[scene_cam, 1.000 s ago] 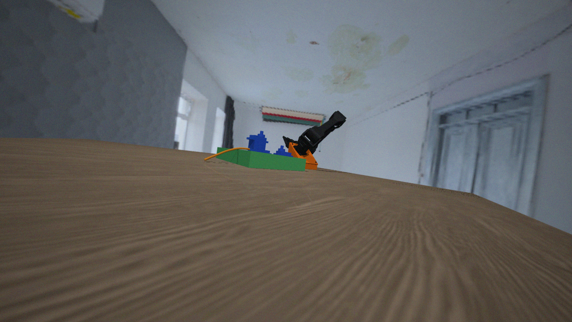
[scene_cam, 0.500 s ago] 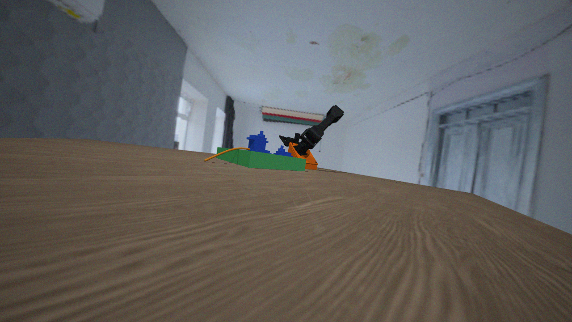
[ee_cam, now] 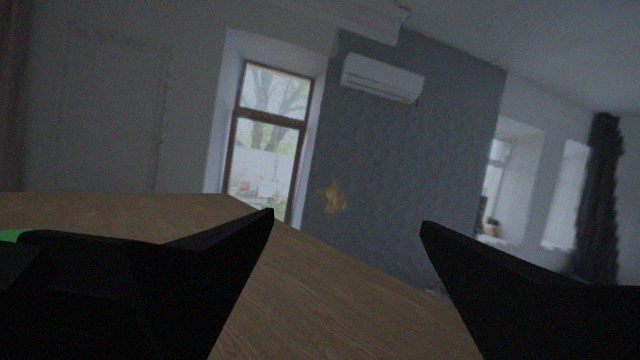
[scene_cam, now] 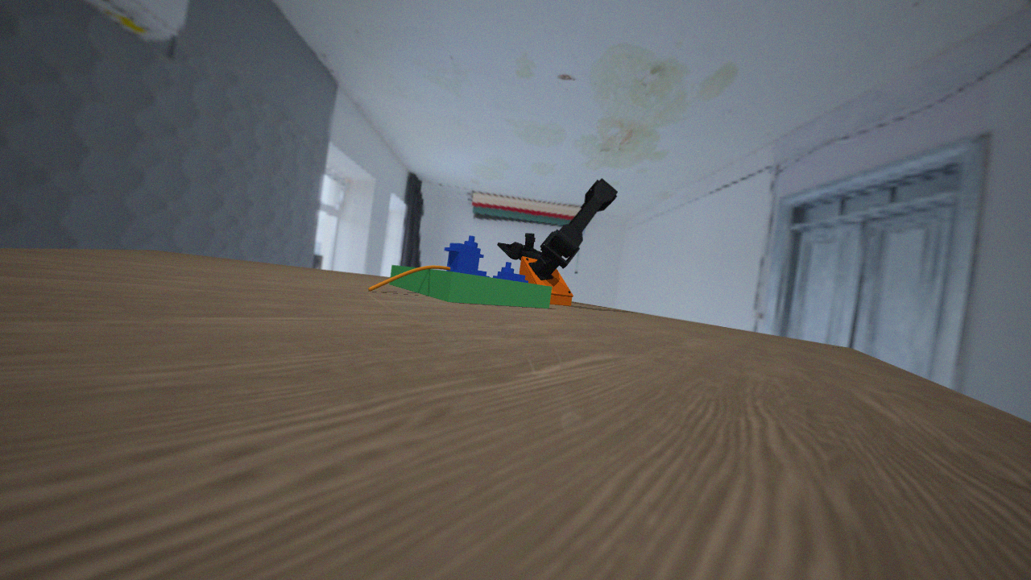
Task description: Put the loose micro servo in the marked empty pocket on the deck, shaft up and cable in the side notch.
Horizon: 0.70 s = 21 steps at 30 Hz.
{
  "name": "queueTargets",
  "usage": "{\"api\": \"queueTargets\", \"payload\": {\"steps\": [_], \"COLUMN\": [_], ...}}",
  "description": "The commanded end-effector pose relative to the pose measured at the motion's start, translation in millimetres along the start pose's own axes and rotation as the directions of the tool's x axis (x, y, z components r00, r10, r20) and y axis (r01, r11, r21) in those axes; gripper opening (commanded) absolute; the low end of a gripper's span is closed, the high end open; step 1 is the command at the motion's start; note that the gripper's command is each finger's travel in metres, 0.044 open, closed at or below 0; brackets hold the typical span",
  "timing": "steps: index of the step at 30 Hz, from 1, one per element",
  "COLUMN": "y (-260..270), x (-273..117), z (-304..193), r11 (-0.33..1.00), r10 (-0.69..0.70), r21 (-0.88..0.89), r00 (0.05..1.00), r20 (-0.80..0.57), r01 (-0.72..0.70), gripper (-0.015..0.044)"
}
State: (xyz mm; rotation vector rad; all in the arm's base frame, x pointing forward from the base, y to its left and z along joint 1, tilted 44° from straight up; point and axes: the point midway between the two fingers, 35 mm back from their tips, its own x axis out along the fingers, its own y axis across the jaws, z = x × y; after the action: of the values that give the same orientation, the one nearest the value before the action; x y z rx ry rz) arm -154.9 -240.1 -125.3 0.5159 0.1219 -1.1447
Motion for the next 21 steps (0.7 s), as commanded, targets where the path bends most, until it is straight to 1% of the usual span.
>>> {"api": "queueTargets", "payload": {"steps": [1, 7, 11, 21], "y": [-1.2, 4.7, 10.0, 21.5], "x": [6.5, 17.9, 25.9, 43.0], "z": [-1.3, -2.5, 1.5, 4.4], "r11": [1.000, 1.000, 0.997, 0.991], "r10": [0.006, 0.026, 0.058, 0.099], "r21": [-0.006, -0.003, 0.058, 0.111], "r00": [0.999, 0.992, 0.987, 0.969], "r20": [-0.051, -0.125, -0.149, -0.225], "r01": [-0.006, -0.027, -0.050, -0.076], "gripper": [0.0440, 0.0440, 0.0440, 0.0440]}}
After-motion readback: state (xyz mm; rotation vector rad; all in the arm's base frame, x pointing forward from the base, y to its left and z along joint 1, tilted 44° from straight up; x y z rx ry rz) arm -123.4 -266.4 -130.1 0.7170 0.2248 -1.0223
